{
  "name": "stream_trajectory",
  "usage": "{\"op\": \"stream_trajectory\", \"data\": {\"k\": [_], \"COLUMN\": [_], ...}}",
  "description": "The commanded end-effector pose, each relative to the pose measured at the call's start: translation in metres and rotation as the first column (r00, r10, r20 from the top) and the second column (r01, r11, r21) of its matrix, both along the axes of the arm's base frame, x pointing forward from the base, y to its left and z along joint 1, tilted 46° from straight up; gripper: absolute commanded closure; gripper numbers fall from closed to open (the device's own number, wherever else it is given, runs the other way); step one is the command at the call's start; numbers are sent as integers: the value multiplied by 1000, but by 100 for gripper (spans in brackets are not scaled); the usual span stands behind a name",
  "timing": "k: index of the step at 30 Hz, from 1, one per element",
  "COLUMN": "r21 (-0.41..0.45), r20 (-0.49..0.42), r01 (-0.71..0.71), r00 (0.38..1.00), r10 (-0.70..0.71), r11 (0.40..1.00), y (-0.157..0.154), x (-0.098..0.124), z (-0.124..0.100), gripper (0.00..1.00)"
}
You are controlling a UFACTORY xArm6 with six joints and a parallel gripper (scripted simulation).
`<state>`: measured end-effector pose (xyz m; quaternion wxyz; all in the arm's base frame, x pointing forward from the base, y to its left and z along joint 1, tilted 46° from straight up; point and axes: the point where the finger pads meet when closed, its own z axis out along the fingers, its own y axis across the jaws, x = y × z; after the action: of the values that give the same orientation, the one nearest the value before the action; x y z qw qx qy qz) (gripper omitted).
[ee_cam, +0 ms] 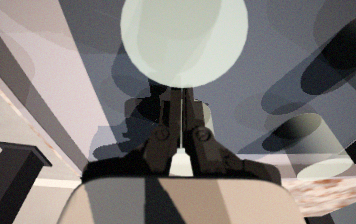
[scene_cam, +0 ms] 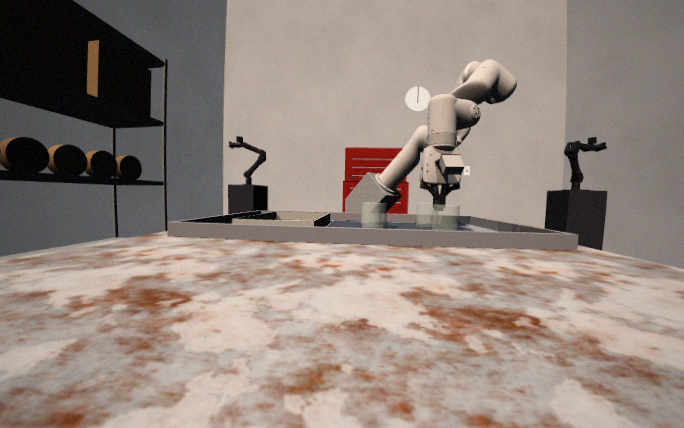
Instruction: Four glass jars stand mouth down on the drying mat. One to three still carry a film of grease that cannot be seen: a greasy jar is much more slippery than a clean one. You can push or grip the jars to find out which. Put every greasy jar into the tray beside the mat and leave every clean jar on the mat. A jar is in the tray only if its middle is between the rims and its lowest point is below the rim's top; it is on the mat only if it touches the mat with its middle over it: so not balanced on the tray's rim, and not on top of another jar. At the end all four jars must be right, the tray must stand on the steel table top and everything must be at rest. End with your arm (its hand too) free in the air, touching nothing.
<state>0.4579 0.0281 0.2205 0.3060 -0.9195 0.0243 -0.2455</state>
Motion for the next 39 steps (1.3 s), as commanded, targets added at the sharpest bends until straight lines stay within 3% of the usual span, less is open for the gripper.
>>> {"op": "stream_trajectory", "data": {"k": [1, 39], "r21": [-1, -1], "r20": [3, 3], "r01": [1, 1], "r00": [1000, 1000], "r10": [-1, -1], "r11": [1000, 1000], "y": [-1, -2], "x": [1, 5], "z": [1, 3], "gripper": [100, 100]}}
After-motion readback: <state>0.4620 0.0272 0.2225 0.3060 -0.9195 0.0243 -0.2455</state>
